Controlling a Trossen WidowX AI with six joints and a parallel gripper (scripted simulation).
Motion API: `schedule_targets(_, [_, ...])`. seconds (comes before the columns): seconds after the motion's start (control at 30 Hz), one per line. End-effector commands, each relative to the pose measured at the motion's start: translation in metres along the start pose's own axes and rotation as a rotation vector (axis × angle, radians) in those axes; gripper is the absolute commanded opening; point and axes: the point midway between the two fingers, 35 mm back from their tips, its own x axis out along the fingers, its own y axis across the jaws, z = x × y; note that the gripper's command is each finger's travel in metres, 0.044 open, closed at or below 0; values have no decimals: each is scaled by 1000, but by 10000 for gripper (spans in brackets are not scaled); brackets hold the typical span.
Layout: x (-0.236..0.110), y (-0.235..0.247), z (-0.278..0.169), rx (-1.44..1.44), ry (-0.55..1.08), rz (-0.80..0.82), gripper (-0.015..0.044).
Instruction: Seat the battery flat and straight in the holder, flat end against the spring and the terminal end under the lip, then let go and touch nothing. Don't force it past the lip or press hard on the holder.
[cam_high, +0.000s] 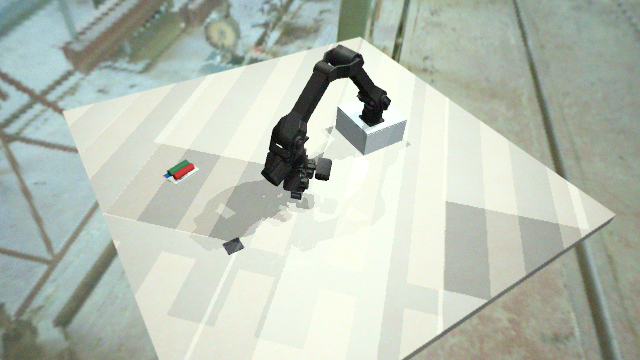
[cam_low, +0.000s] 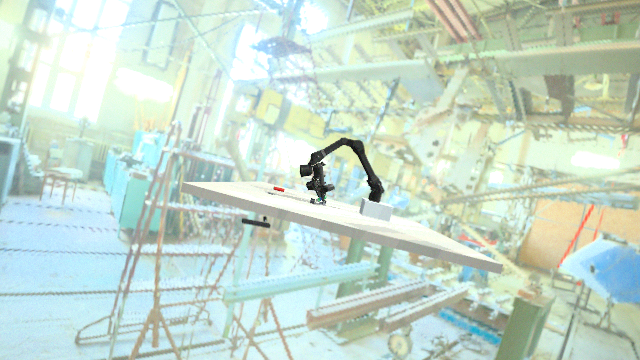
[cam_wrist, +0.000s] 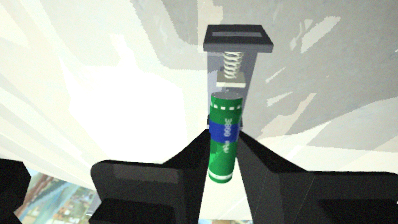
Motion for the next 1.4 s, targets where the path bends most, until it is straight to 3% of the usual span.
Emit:
schedule_targets(0.0, [-1, -2, 3, 6, 26, -7, 65])
schedule_targets(1.37, [-3, -2, 21, 10, 77, 23, 65])
